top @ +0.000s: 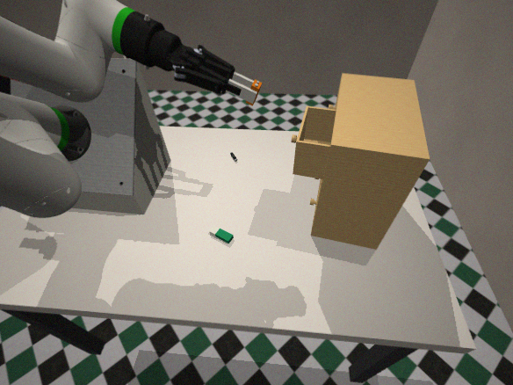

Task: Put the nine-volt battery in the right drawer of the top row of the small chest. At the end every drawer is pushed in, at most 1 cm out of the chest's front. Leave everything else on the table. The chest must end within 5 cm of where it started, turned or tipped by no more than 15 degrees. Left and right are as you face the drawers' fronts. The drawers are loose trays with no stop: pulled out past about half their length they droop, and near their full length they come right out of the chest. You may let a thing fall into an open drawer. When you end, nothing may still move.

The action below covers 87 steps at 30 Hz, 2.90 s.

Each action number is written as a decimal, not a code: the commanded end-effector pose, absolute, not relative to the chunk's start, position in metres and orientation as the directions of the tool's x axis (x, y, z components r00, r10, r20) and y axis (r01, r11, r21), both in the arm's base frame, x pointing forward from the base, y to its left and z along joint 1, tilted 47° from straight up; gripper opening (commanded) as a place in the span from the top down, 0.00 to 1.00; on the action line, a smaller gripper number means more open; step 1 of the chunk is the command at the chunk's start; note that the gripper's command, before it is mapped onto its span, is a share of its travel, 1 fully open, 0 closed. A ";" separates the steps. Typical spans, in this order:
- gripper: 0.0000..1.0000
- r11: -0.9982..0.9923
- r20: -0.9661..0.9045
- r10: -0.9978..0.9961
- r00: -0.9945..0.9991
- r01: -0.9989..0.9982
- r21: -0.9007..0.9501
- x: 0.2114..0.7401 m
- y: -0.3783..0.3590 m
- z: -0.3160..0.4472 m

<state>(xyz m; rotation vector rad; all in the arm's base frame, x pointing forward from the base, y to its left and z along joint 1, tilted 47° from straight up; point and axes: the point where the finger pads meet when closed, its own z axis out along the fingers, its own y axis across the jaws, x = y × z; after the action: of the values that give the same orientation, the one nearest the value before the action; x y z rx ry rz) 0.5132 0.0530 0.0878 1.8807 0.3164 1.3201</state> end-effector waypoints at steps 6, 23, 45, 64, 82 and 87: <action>0.86 -0.650 0.676 0.603 0.424 -0.231 0.724 0.534 0.048 0.090; 0.86 -0.650 0.676 0.603 0.424 -0.231 0.724 0.593 0.034 0.096; 0.86 -0.650 0.676 0.603 0.424 -0.231 0.724 0.657 0.019 0.103; 0.86 -0.650 0.676 0.603 0.424 -0.231 0.724 0.661 0.018 0.103; 0.82 -0.650 0.676 0.603 0.424 -0.231 0.724 0.661 0.018 0.103; 0.77 -0.650 0.676 0.603 0.424 -0.231 0.724 0.661 0.018 0.103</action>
<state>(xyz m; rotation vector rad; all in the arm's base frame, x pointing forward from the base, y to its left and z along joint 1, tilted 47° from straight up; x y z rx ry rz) 0.6612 0.0173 0.1031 1.8809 0.3170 1.3204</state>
